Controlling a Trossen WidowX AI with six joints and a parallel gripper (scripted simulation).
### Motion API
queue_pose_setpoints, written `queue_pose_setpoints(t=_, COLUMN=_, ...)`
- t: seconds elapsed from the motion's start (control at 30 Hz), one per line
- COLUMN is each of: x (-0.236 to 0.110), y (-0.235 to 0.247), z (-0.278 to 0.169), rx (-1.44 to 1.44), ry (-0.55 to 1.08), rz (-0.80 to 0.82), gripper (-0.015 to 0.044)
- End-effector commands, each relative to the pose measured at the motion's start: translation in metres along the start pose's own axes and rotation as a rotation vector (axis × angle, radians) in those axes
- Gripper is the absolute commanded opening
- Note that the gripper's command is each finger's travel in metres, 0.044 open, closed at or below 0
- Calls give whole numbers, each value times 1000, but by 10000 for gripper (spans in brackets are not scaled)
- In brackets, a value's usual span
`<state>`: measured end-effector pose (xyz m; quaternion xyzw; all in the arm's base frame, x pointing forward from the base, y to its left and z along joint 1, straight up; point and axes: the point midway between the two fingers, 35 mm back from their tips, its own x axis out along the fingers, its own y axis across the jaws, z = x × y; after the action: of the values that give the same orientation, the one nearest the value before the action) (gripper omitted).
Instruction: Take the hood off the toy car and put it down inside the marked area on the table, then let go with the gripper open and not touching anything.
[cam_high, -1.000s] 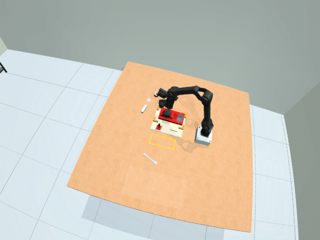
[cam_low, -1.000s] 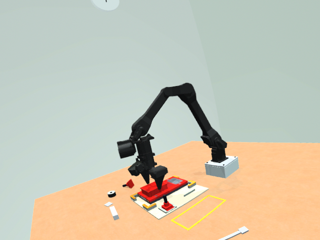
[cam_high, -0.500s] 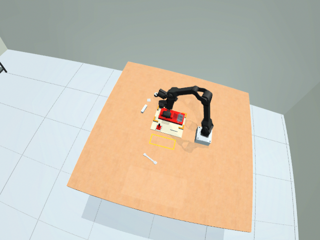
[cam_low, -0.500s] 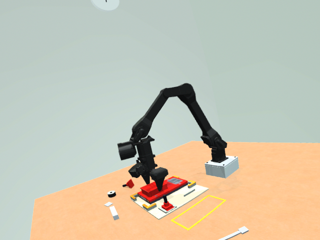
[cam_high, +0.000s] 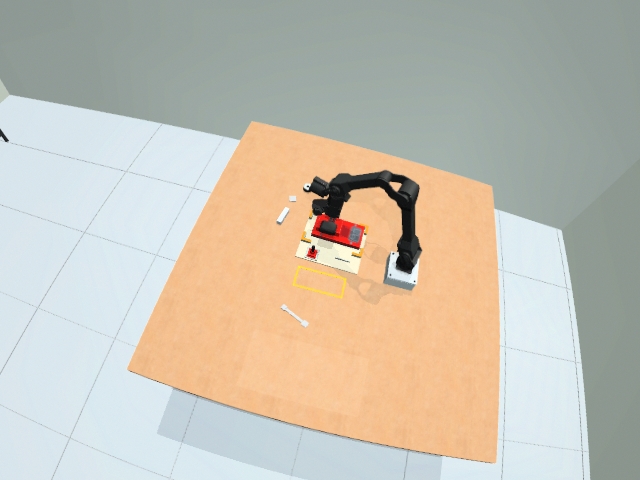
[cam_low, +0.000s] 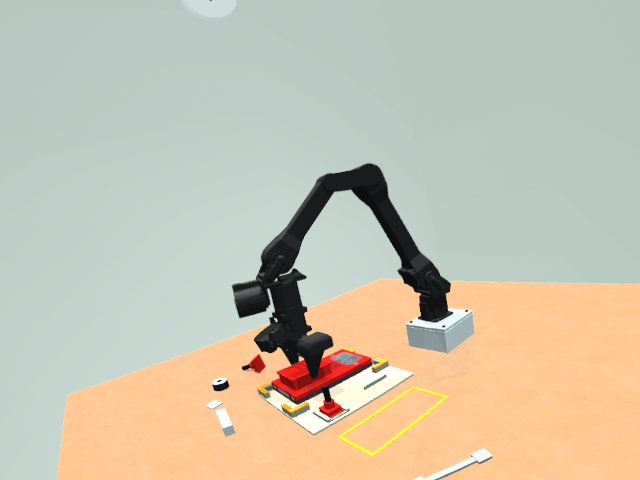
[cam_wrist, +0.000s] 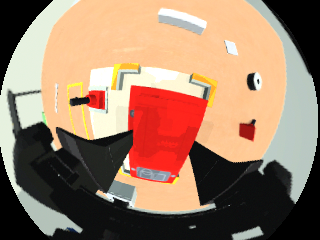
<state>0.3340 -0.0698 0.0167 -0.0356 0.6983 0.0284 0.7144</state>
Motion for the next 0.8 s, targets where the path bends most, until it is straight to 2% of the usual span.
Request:
queue_pose_setpoints(t=0.0, x=0, y=0, z=0, rx=0, ry=0, rz=-1, gripper=308)
queue_pose_setpoints(t=0.07, x=0, y=0, z=0, rx=0, ry=0, rz=-1, gripper=295)
queue_pose_setpoints(t=0.43, x=-6, y=0, z=0, rx=0, ry=0, rz=-1, gripper=6)
queue_pose_setpoints(t=0.77, x=-12, y=0, z=0, rx=0, ry=0, rz=-1, gripper=0)
